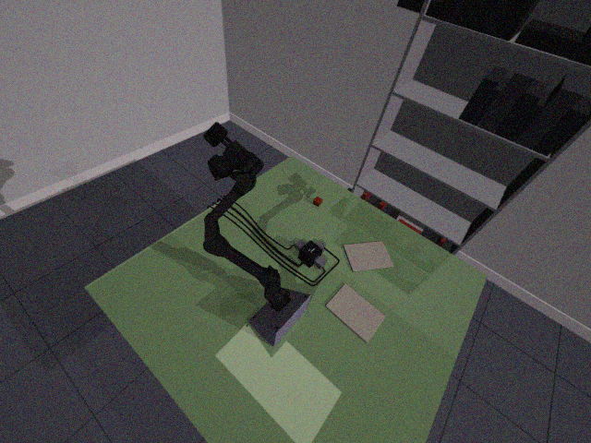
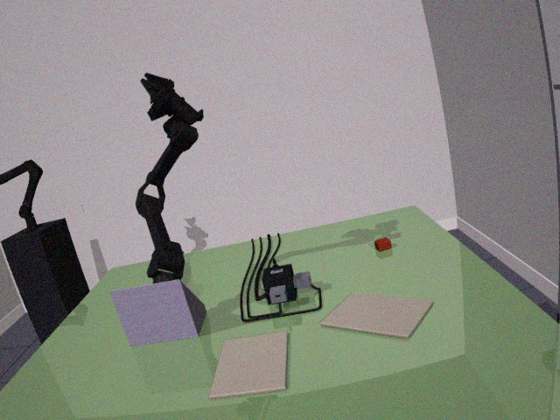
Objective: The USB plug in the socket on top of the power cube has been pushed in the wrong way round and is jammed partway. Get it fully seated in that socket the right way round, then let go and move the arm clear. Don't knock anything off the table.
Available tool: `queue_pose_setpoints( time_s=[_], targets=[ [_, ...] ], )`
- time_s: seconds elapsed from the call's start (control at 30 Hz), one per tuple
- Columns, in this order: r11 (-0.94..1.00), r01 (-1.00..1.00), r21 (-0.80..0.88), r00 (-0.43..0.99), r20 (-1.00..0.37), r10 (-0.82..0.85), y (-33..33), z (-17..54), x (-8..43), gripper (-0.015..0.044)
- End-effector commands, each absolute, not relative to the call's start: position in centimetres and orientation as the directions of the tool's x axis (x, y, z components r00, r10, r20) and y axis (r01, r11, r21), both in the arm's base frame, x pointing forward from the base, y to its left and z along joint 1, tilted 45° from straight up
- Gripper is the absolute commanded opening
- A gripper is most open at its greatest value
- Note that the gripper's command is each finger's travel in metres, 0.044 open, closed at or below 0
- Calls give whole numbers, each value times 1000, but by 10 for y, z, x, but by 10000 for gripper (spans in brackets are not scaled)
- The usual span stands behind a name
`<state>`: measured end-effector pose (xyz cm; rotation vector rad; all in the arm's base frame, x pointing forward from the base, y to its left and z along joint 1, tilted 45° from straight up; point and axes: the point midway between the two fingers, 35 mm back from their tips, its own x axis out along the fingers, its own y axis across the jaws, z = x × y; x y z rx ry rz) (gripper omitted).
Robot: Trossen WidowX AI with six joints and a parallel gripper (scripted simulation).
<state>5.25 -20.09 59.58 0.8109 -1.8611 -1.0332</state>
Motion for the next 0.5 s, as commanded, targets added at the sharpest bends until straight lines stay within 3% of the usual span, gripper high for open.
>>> queue_pose_setpoints(
  time_s=[0.0,0.1,0.23,0.47],
  targets=[
    [451,-118,885,-428,364,-827,-203,596,57,426],
    [444,110,889,-205,457,-865,-228,592,130,440],
    [449,163,878,-42,461,-886,-236,575,182,440],
    [494,419,762,443,303,-843,-248,499,308,440]
  ],
)
